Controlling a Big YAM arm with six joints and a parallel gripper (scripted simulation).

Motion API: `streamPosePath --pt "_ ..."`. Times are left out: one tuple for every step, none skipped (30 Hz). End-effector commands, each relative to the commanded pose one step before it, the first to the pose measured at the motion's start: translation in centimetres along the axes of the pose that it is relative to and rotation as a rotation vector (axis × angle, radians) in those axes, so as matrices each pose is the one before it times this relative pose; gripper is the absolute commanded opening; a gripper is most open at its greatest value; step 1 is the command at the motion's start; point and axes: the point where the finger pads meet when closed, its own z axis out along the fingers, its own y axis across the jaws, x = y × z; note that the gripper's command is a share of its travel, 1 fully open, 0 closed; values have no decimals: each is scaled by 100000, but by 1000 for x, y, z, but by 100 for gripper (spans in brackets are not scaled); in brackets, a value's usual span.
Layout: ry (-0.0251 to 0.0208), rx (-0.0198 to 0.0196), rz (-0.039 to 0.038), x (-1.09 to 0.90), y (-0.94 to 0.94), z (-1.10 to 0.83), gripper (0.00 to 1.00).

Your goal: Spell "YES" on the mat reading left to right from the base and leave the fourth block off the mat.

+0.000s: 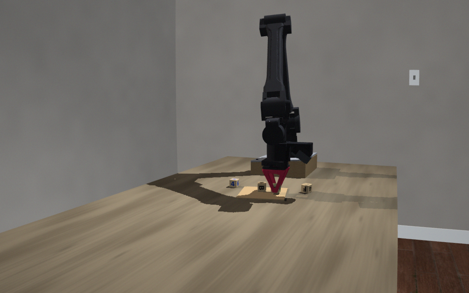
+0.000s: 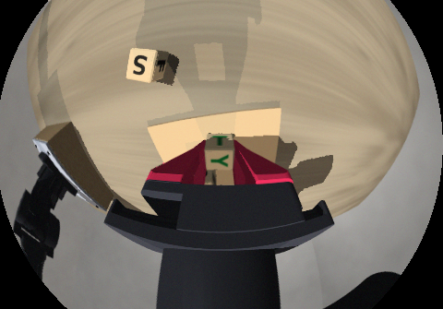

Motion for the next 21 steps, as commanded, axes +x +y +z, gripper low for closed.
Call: streamPosePath --pt "-416 2805 -183 92 -1674 -544 21" --pt "-1 8 -4 -1 -13 -1 21" --pt "-2 19 4 -3 -31 -3 21" --pt "-4 32 6 -5 -53 -5 21" --pt "-6 46 8 -7 -76 -6 21" --pt "-7 59 11 -9 -98 -8 21" --pt "-17 137 19 -10 -128 -34 21" --pt "-30 235 27 -11 -157 -68 21" --pt "-31 247 28 -11 -165 -72 21" --pt "2 -18 8 2 -20 -8 21" --pt "6 -49 1 1 -2 0 21" --pt "6 -43 -7 -1 -1 0 21" --pt "5 -36 -11 -3 -1 0 21" --pt "4 -28 -9 -3 -1 0 21" --pt "3 -20 -4 -1 -1 0 21" --pt "1 -5 2 1 -2 -2 21" --pt "0 0 0 0 0 0 21" --pt "0 0 0 0 0 0 21" --pt "-23 184 18 7 -36 -69 21" --pt "0 -1 0 0 0 0 21" --pt "0 0 0 0 0 0 21"
